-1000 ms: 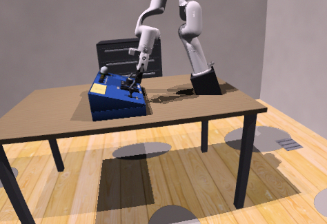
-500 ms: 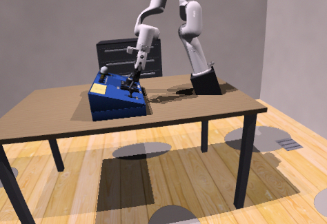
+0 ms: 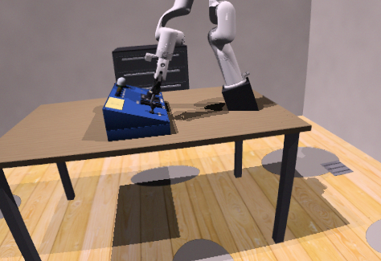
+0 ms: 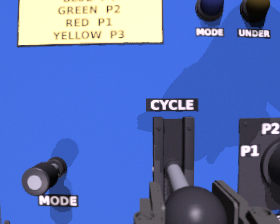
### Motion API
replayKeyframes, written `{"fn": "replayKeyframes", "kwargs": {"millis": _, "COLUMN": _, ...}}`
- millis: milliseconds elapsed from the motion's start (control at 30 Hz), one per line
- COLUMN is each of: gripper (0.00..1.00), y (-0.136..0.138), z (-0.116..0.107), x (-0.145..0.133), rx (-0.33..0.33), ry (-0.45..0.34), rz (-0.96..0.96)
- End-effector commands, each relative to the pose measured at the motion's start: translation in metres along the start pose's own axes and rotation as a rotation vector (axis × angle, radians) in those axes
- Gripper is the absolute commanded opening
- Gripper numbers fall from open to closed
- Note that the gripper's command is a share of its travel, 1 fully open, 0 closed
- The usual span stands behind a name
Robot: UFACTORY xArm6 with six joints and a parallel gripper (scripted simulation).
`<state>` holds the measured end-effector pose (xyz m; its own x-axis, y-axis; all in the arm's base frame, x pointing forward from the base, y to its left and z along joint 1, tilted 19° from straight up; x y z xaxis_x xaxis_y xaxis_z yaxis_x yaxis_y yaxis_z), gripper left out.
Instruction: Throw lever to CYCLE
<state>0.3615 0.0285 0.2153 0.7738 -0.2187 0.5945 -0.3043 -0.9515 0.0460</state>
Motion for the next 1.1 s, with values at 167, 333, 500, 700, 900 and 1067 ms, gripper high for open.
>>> {"fn": "replayKeyframes", "kwargs": {"millis": 167, "gripper": 0.0, "y": -0.002, "z": -0.001, "x": 0.013, "rx": 0.001, "ry": 0.001, "rz": 0.0}}
{"fn": "replayKeyframes", "kwargs": {"millis": 333, "gripper": 0.0, "y": -0.002, "z": 0.0, "x": 0.022, "rx": 0.001, "ry": 0.001, "rz": 0.0}}
{"fn": "replayKeyframes", "kwargs": {"millis": 500, "gripper": 0.0, "y": -0.003, "z": 0.002, "x": 0.03, "rx": 0.001, "ry": 0.001, "rz": 0.0}}
{"fn": "replayKeyframes", "kwargs": {"millis": 700, "gripper": 0.0, "y": -0.004, "z": 0.004, "x": 0.035, "rx": 0.001, "ry": 0.001, "rz": 0.0}}
{"fn": "replayKeyframes", "kwargs": {"millis": 900, "gripper": 0.0, "y": -0.004, "z": 0.006, "x": 0.041, "rx": 0.001, "ry": 0.001, "rz": 0.0}}
{"fn": "replayKeyframes", "kwargs": {"millis": 1067, "gripper": 0.0, "y": -0.005, "z": 0.007, "x": 0.044, "rx": 0.001, "ry": 0.001, "rz": 0.0}}
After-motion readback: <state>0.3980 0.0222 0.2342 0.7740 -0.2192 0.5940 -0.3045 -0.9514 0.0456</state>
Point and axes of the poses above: the point where the finger pads meet when closed, its own z axis out along the fingers, its own y axis across the jaws, x = y × z, the point moved 8 cm from there along -z, back along the fingers, and after that the axes turned 6 degrees about z, right-handed, at the moved point
